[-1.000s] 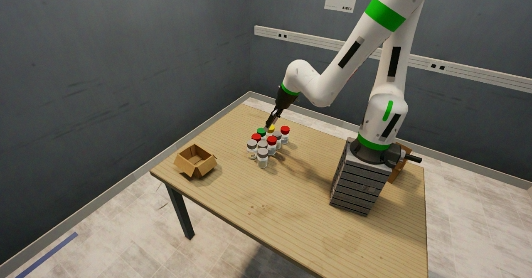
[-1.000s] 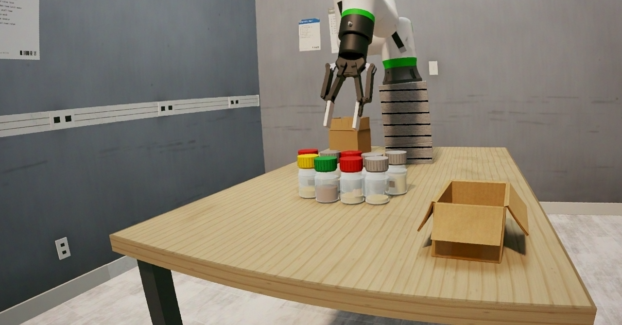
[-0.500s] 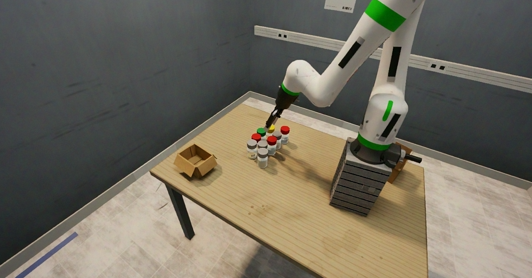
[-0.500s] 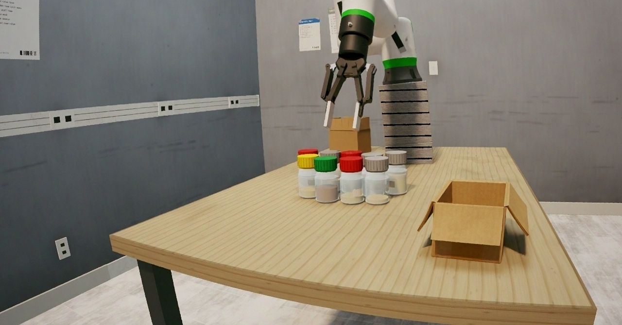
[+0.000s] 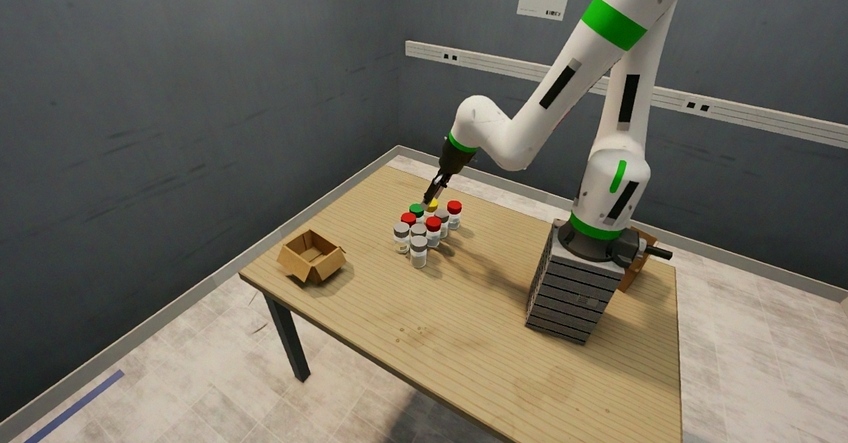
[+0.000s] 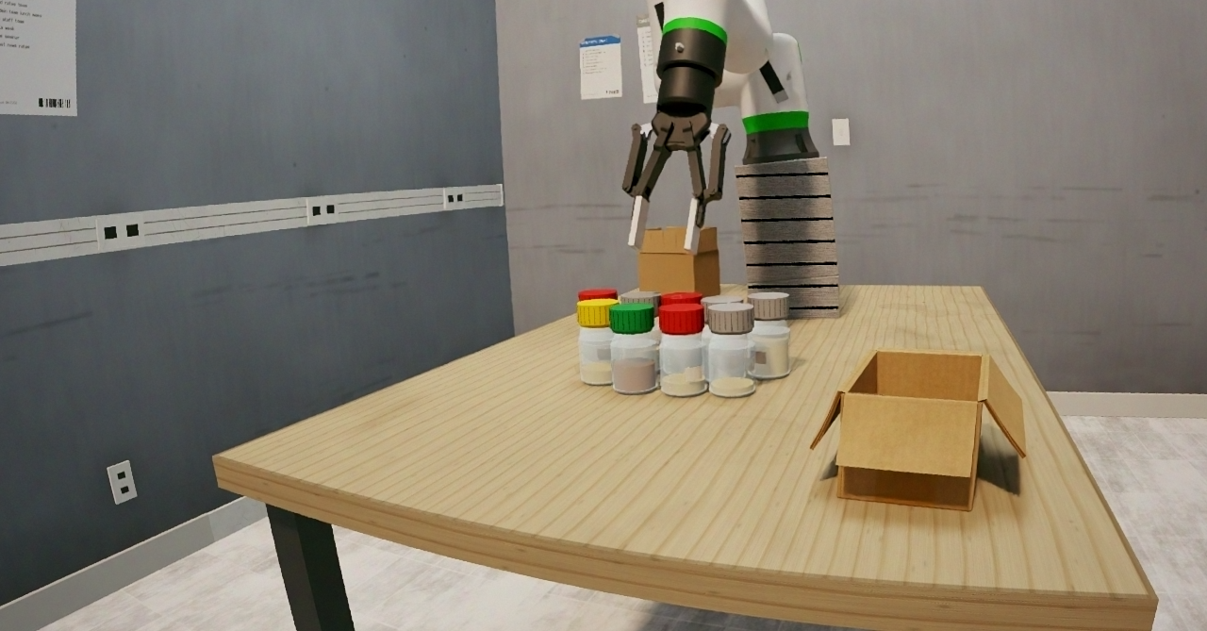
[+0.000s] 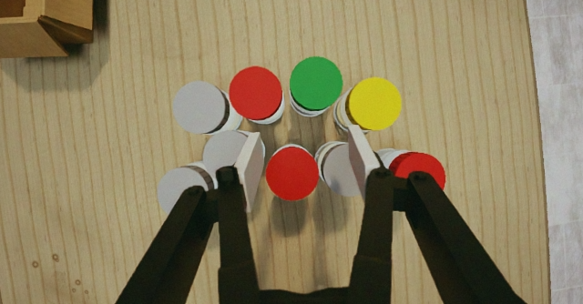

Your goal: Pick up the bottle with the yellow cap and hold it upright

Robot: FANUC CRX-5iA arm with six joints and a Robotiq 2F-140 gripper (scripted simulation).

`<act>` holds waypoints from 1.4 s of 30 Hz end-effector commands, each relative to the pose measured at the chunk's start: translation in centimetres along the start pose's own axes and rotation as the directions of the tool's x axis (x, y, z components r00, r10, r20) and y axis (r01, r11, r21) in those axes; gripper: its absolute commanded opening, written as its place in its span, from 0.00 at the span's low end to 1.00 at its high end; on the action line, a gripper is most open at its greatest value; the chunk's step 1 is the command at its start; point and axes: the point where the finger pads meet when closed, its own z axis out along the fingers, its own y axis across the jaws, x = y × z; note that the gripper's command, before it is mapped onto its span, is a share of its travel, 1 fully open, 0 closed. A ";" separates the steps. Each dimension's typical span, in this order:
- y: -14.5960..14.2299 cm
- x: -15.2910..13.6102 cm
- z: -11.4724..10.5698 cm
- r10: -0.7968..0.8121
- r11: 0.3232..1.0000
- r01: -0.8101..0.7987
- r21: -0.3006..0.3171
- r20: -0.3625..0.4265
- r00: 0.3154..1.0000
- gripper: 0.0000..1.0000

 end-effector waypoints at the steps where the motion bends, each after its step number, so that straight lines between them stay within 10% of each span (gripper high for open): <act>1: 0.0 0.1 0.0 0.000 1.000 0.000 0.000 -0.001 1.000 0.51; 34: 0.1 -12.1 -4.8 0.002 1.000 -0.002 0.000 -0.031 1.000 0.51; 41: 0.1 -12.1 -4.8 0.002 1.000 -0.002 0.000 -0.031 1.000 0.51; 42: 0.3 -10.0 -1.8 0.002 1.000 -0.002 0.003 0.052 0.999 0.51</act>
